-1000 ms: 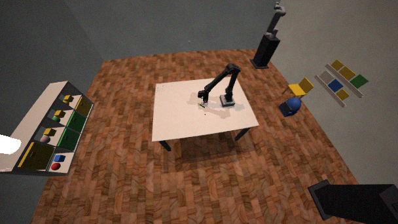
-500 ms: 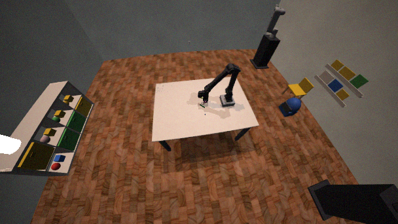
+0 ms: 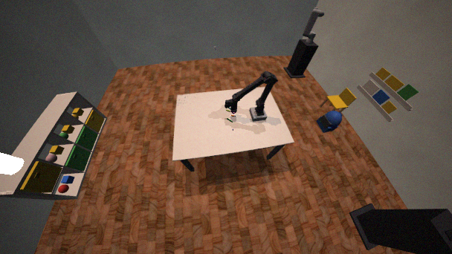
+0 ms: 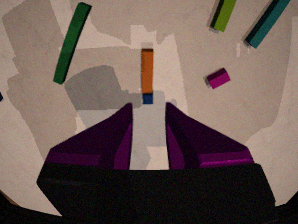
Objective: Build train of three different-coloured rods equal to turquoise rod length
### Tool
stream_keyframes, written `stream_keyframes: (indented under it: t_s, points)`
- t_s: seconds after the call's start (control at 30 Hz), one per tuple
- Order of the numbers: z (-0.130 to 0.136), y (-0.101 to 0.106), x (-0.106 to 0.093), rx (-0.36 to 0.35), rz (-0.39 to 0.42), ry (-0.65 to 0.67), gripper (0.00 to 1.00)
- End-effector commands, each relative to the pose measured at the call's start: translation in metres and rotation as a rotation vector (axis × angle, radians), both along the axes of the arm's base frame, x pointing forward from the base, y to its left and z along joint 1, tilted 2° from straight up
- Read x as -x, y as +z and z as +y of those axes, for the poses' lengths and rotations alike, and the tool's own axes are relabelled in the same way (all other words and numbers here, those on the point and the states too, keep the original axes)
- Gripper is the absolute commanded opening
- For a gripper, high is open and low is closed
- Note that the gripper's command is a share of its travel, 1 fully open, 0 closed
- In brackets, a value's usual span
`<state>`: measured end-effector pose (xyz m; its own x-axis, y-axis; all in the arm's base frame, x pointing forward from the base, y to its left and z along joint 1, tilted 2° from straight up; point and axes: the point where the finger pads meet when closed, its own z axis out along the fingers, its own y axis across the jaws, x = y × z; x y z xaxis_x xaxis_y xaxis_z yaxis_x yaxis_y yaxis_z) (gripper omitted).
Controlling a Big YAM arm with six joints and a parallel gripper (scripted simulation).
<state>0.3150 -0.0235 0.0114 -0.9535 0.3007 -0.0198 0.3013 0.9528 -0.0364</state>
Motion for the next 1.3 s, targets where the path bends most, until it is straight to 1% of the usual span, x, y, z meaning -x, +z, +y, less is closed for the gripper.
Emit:
stream_keyframes:
  t_s: [0.0, 0.17, 0.2, 0.27, 0.3, 0.4, 0.43, 1.07, 1.13, 1.2, 1.23, 1.27]
  points:
    - [0.004, 0.039, -0.025, 0.004, -0.071, 0.002, 0.23]
    - [0.004, 0.058, -0.024, 0.004, -0.073, 0.003, 0.23]
    - [0.005, 0.052, -0.013, 0.003, -0.049, 0.003, 0.23]
    - [0.005, 0.052, -0.013, 0.003, -0.049, 0.003, 0.23]
    - [0.003, 0.040, -0.005, 0.002, -0.006, 0.000, 0.23]
    - [0.003, 0.044, -0.013, 0.003, -0.026, 0.000, 0.23]
    - [0.003, 0.044, -0.013, 0.003, -0.029, 0.000, 1.00]
    - [0.003, 0.044, -0.013, 0.003, -0.029, 0.001, 1.00]
    - [-0.010, 0.051, -0.032, 0.005, -0.068, -0.044, 1.00]
    - [-0.037, 0.045, -0.048, 0.004, -0.071, -0.136, 1.00]
    - [-0.037, 0.045, -0.048, 0.006, -0.070, -0.136, 1.00]
    - [-0.056, 0.040, -0.058, 0.006, -0.072, -0.195, 1.00]
